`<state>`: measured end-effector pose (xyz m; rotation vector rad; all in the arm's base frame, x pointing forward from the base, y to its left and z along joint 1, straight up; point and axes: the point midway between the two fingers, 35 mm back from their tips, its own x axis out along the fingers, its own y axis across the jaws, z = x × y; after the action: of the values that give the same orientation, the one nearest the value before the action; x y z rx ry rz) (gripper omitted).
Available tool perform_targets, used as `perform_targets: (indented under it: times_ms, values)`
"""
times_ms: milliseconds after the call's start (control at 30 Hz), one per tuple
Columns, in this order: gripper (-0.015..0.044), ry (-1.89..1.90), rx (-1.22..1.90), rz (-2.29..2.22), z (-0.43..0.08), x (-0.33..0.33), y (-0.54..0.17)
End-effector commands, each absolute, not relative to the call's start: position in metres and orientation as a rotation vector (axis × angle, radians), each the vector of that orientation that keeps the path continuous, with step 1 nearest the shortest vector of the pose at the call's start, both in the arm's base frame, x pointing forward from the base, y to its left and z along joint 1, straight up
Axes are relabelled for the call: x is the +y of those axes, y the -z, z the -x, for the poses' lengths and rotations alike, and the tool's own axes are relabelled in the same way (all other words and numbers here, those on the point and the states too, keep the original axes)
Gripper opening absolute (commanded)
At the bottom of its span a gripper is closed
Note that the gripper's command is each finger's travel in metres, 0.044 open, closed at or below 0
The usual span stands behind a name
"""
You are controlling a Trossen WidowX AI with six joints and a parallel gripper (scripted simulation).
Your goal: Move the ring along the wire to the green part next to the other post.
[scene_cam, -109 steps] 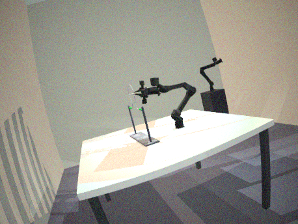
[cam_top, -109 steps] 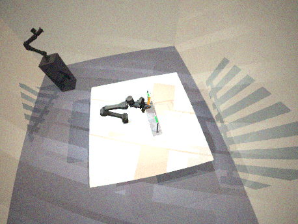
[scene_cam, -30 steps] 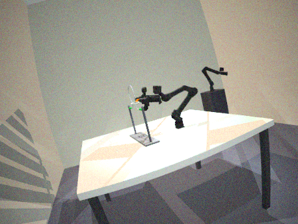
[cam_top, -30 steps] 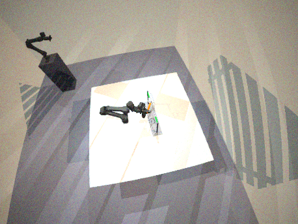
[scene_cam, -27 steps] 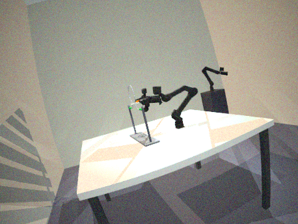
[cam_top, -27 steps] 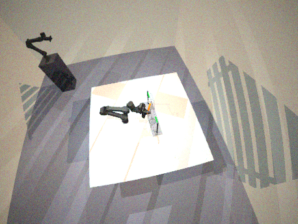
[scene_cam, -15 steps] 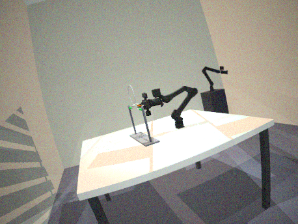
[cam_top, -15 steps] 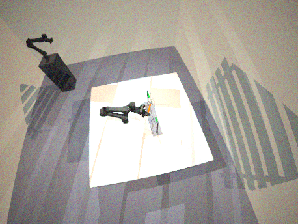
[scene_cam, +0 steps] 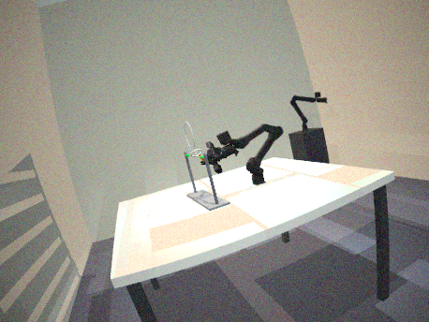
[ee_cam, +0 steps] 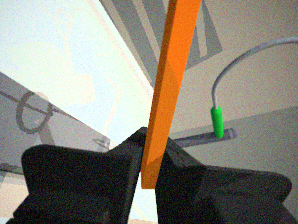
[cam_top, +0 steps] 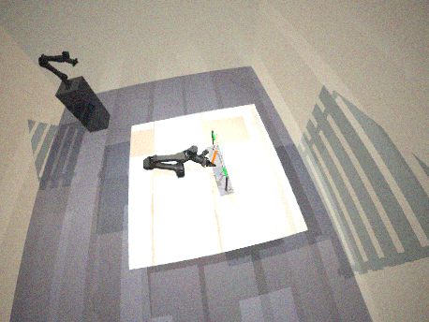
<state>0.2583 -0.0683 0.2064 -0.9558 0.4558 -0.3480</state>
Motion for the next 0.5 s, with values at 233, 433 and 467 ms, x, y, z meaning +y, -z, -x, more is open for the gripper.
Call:
perform_targets:
  times_ms: [233, 433, 467]
  values:
    - [-0.0150, 0.250, 0.429, 0.717, -0.266, -0.046, -0.172]
    - [-0.0150, 0.209, 0.438, 0.579, -0.267, -0.028, -0.158]
    - [-0.0150, 0.203, 0.441, 0.556, -0.267, -0.025, -0.156]
